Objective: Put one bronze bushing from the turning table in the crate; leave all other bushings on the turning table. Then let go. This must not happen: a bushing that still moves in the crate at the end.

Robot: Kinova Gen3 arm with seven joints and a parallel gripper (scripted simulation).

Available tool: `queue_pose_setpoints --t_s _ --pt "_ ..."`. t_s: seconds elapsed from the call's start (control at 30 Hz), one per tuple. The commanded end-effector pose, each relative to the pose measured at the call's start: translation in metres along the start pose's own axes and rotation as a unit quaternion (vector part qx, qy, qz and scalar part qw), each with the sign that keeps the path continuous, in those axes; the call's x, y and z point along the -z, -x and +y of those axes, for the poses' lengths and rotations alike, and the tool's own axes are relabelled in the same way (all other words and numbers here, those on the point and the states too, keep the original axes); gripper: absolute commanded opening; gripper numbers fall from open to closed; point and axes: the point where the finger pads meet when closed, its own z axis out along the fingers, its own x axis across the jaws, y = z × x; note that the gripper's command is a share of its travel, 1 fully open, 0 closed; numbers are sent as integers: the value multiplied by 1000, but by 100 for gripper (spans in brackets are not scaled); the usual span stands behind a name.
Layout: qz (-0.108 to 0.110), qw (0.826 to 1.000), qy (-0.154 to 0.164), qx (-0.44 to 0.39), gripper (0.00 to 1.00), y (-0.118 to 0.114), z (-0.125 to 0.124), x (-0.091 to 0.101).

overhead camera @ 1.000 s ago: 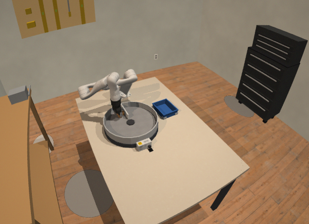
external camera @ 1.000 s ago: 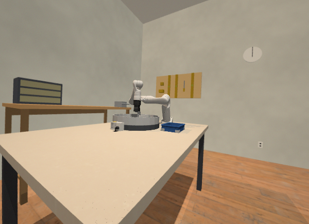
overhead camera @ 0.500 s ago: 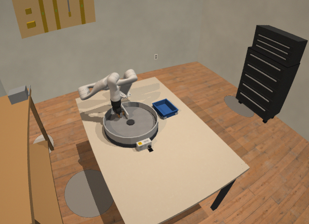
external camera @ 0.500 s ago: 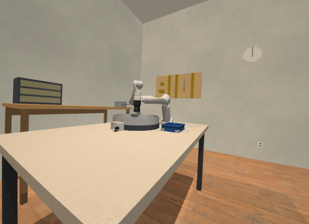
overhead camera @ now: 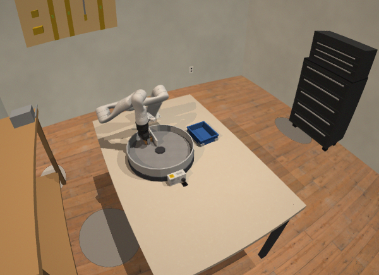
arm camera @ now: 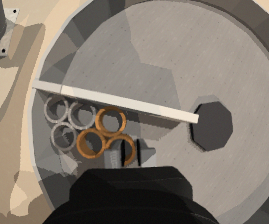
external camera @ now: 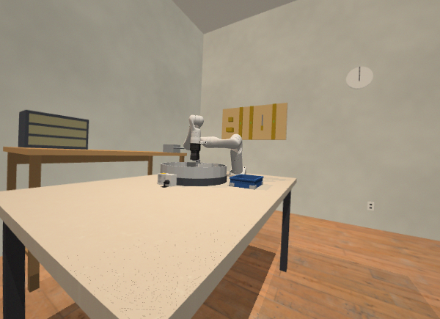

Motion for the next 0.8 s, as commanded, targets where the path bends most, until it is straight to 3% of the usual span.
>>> queue_pose_setpoints --t_s 0.0,0.7,0.73,0.77 --pt "-1 1000 1 2 40 0 0 -2" --pt "-2 1000 2 4 40 0 -1 -4" --pt "-1 1000 1 2 0 0 -1 -2" --pt "-1 1000 1 2 0 0 -1 -2"
